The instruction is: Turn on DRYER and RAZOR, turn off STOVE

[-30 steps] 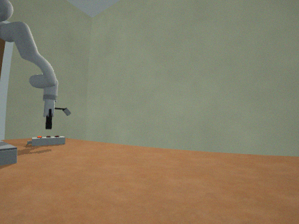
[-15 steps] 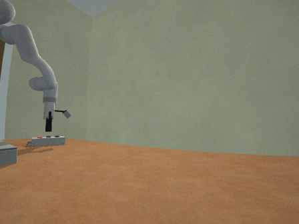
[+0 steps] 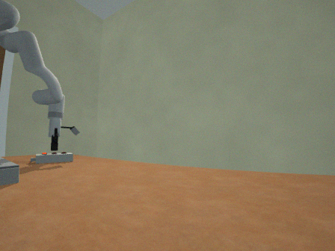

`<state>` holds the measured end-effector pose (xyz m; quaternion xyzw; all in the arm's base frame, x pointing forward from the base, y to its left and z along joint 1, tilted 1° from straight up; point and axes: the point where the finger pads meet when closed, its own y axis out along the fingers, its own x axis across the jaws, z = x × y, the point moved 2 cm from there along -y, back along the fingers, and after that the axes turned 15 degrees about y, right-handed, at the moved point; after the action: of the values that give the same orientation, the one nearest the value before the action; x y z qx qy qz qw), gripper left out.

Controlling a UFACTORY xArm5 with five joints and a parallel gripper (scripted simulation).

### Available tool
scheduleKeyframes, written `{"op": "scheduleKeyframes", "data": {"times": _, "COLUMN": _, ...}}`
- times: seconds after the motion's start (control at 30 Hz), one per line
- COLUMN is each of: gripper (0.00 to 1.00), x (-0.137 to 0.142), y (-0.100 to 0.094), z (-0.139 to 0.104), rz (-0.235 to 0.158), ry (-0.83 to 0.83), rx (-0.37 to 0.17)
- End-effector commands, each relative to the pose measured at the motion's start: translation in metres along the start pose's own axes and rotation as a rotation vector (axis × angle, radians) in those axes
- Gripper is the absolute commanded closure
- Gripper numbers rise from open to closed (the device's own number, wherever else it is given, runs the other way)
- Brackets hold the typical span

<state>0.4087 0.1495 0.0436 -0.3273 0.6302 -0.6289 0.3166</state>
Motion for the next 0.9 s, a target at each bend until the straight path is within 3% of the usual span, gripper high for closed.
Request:
{"op": "scheduleKeyframes", "data": {"times": 0.0, "gripper": 1.0, "x": -0.0009, "y": 0.0019, "z": 0.0007, "rz": 0.003, "ry": 0.0, "rx": 0.002}}
{"op": "scheduleKeyframes", "data": {"times": 0.87, "gripper": 1.0, "x": -0.0009, "y": 0.0058, "z": 0.0007, "rz": 0.003, "ry": 0.0, "rx": 0.002}}
